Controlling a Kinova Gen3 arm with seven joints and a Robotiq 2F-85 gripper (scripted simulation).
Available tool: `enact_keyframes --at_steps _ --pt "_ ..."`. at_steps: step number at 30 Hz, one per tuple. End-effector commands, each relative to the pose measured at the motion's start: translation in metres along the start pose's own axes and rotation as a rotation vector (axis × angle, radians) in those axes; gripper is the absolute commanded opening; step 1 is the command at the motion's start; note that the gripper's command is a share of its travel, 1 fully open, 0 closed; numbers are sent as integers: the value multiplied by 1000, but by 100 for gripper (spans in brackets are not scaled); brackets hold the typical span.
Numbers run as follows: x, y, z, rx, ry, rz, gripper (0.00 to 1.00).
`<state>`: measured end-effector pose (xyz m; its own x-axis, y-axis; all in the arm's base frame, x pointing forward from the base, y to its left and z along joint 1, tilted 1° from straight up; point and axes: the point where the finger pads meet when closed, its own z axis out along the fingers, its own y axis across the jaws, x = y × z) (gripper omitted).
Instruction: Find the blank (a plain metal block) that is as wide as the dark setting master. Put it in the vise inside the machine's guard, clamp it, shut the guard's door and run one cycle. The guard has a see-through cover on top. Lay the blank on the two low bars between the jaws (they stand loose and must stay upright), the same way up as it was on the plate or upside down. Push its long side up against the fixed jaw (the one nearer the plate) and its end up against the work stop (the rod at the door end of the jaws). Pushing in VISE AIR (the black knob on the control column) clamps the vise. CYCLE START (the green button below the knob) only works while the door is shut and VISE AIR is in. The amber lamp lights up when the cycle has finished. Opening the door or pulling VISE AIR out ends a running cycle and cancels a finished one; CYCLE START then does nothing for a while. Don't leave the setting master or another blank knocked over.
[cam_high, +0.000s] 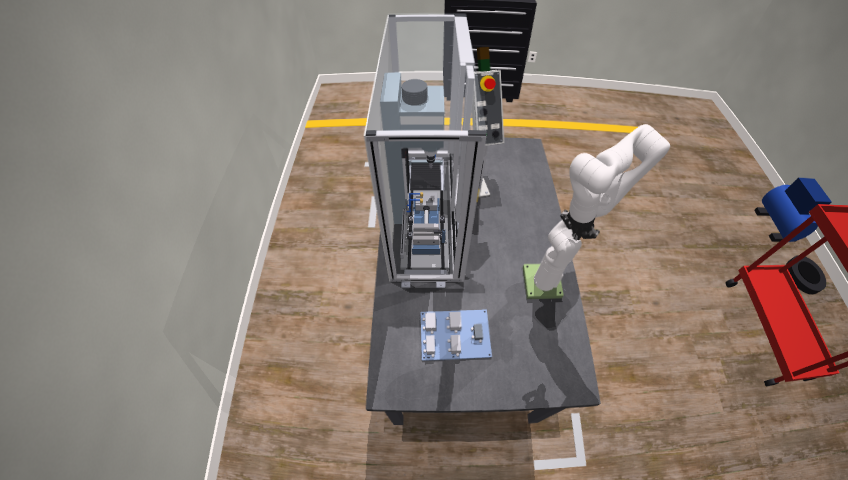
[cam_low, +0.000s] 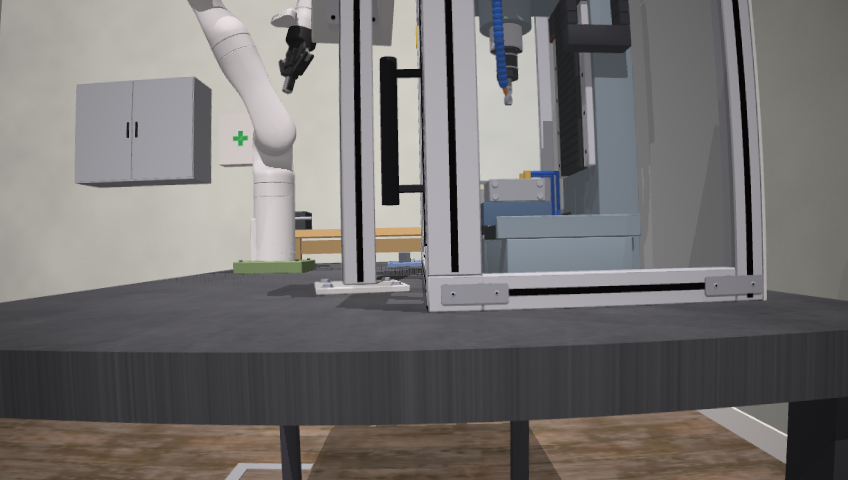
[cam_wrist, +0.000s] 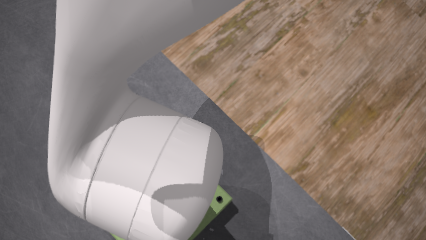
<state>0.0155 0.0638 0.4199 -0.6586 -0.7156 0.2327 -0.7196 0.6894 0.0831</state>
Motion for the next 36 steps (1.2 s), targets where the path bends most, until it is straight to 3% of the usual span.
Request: enact_keyframes --at_steps 1,6,18,23,36 --pt "0 0 0 0 -1 0 10" --pt "-5 -12 -3 -48 -18 201 10" --pt "-5 -12 -3 -48 -18 201 10" --pt "-8 -26 -4 -96 -35 402 10" --pt "-8 -28 -4 -106 -38 442 10"
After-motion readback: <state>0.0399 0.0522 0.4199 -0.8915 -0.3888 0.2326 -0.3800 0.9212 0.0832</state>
